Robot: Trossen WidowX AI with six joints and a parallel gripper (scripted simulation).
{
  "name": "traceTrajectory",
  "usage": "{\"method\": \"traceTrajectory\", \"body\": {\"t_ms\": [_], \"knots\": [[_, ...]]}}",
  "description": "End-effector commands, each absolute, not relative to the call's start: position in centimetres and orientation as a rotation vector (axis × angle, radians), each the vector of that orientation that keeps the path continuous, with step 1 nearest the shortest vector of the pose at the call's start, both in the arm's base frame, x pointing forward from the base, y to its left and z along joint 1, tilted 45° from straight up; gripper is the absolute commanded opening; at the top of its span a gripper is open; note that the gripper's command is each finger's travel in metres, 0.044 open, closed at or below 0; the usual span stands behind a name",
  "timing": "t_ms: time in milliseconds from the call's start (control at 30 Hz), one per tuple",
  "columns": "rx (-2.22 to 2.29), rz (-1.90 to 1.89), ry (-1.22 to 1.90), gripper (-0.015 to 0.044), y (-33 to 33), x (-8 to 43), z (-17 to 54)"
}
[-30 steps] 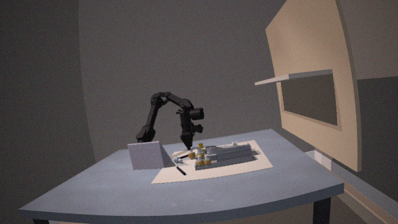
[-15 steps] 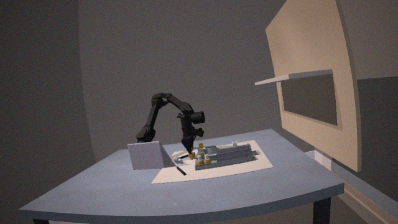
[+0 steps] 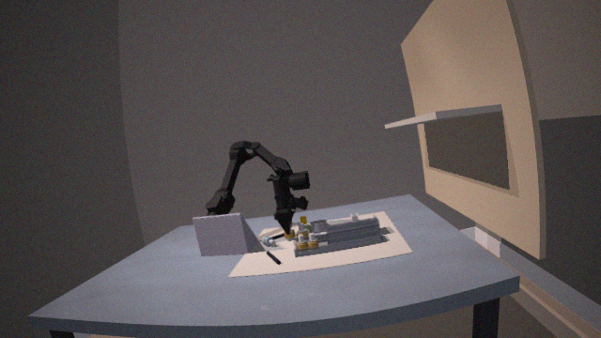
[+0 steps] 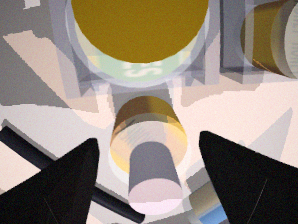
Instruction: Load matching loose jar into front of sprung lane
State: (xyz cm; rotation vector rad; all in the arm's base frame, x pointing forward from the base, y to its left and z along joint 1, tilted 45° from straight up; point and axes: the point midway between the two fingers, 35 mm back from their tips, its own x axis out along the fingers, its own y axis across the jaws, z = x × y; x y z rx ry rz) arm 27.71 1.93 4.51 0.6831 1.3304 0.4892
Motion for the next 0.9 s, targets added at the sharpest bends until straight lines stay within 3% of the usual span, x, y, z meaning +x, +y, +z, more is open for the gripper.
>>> {"method": "traceTrajectory", "body": {"t_ms": [0,200,367,867], "knots": [[0.691,0.487,1.330,0.0177,2.0,27.7,4.5],[0.691,0.487,1.330,0.0138,2.0,27.7,4.5],[0.694,0.482,1.334,0.0006,1.0,27.7,5.3],[0.689,0.481,1.335,0.0000,-4.9,26.2,11.4]]}}
